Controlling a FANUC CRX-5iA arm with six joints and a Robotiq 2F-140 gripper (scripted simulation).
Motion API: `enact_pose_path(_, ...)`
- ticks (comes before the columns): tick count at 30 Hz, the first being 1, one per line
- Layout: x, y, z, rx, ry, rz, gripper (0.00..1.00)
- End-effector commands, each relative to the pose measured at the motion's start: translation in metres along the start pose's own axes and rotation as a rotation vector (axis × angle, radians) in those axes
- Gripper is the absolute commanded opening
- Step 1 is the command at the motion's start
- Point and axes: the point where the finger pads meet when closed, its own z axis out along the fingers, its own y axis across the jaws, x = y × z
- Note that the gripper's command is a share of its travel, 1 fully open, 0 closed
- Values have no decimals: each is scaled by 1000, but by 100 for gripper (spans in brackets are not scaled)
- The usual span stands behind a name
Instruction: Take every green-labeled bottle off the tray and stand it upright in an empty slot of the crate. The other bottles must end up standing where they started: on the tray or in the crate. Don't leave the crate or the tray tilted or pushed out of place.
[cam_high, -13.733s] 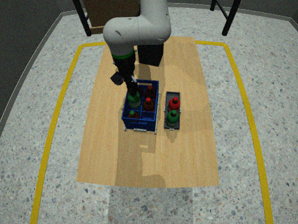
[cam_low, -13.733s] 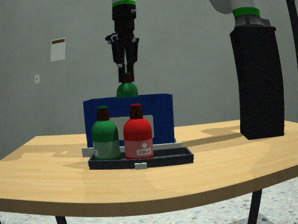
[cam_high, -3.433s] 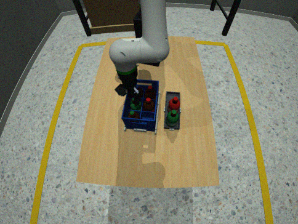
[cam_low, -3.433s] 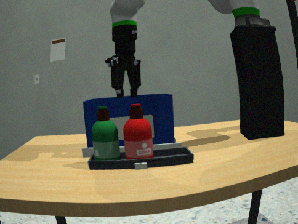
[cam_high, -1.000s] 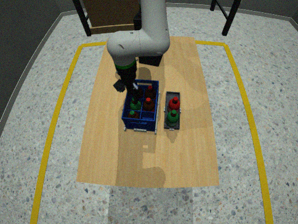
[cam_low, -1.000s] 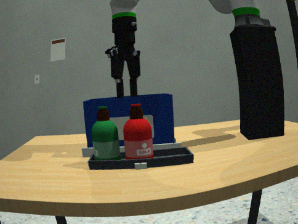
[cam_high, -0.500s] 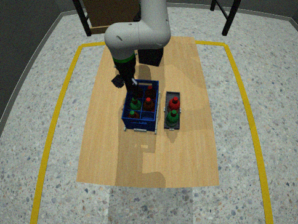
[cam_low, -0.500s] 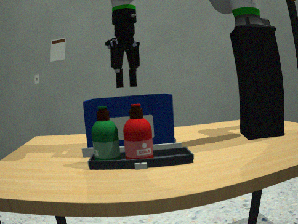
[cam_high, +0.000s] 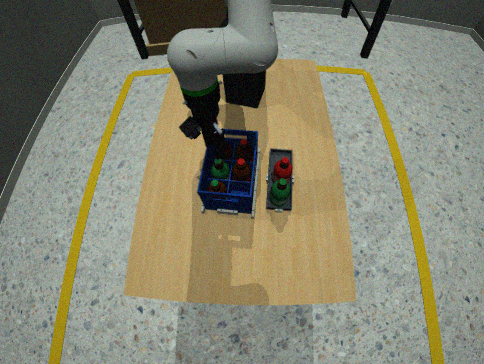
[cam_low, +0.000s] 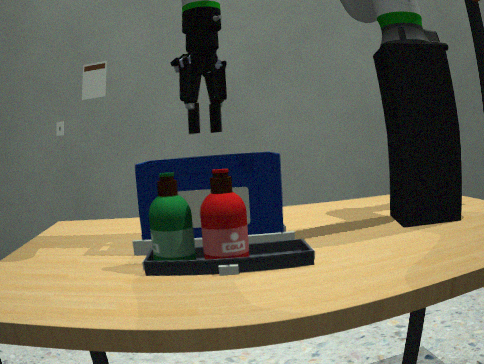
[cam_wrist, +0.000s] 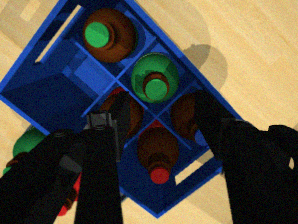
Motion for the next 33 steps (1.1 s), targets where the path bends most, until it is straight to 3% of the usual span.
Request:
enact_pose_path(1,1,-1,-2,1,1,0,44)
enact_pose_path(5,1,-1,-2,1,1,0,44)
enact_pose_path(6,1,-1,-2,1,1,0,10)
enact_pose_path(33,1,-1,-2,1,1,0,10)
